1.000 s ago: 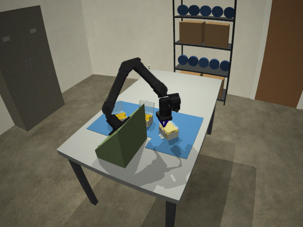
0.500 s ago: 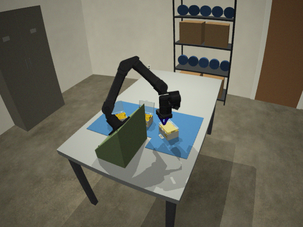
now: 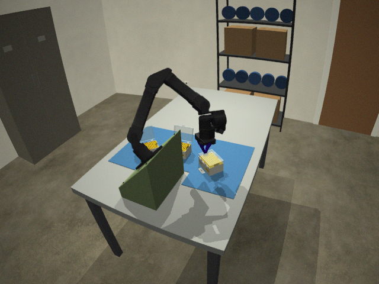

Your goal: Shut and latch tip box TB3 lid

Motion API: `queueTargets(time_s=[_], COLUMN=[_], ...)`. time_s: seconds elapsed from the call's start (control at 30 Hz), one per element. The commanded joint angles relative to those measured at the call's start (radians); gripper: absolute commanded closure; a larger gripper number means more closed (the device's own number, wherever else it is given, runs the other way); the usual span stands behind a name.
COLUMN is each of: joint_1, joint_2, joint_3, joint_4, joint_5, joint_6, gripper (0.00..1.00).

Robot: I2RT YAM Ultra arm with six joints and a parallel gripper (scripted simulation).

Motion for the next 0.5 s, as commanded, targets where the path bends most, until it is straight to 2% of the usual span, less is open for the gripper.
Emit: queueTargets(time_s=[0.0, 0.47], joint_1=[-0.024, -0.027], joint_2=[-0.024, -0.027], joint_3=[0.015, 0.018], joint_4=[-0.03, -0.038], joint_5=[0.007, 0.009], joint_6=[-0.014, -0.017], gripper=[1.0, 1.0])
